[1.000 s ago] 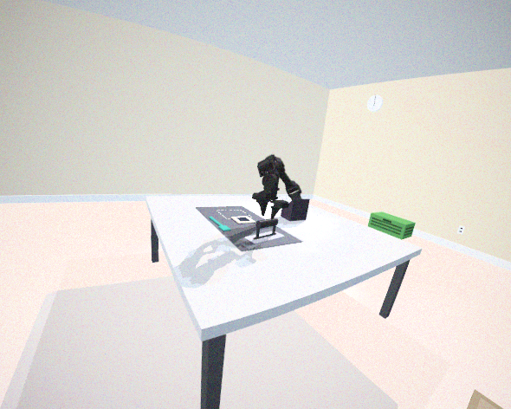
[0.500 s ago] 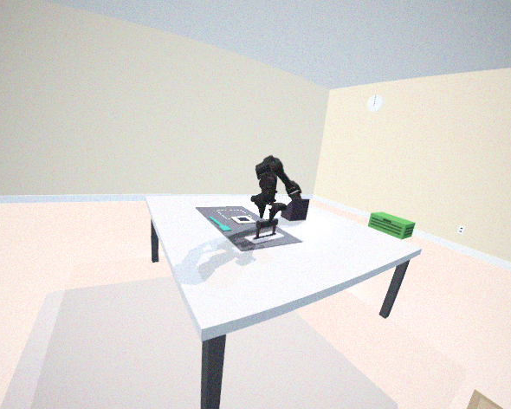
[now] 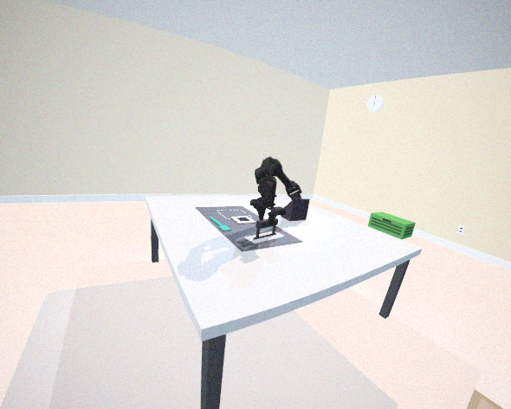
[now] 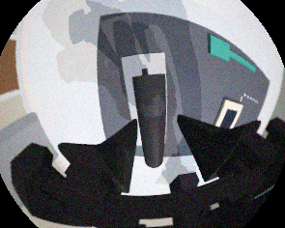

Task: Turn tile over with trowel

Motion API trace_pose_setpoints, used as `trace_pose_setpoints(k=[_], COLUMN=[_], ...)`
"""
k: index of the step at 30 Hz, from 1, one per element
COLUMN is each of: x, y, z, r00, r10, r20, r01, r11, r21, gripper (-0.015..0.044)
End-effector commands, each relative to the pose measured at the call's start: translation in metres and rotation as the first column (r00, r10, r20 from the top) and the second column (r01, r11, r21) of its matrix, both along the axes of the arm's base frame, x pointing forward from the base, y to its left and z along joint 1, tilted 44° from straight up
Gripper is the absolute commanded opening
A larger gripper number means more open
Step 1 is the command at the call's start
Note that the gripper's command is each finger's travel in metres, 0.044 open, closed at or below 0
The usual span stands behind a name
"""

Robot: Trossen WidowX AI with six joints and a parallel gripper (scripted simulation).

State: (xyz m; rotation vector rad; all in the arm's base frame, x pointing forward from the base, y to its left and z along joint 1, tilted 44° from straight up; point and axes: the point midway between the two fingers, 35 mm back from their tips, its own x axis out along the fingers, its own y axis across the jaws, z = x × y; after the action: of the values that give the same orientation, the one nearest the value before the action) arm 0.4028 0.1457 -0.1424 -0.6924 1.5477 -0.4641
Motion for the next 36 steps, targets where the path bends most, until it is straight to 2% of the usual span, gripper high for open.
trace_pose_setpoints(k=[1, 17, 24, 36], x=[0.0, 0.0, 0.0, 0.0], y=[-0.0005, -0.0005, -0.0005, -0.0005], z=[-0.0006, -0.0006, -0.0006, -0.0006], r00=[1.0, 1.0, 1.0, 0.94], r10=[0.007, 0.007, 0.011, 0.255], r20=[-0.002, -0.002, -0.005, -0.228], r01=[-0.007, -0.007, -0.011, -0.256], r11=[1.0, 1.0, 1.0, 0.966], r21=[-0.003, -0.003, -0.003, 0.027], gripper=[0.0237, 0.013, 0.013, 0.013])
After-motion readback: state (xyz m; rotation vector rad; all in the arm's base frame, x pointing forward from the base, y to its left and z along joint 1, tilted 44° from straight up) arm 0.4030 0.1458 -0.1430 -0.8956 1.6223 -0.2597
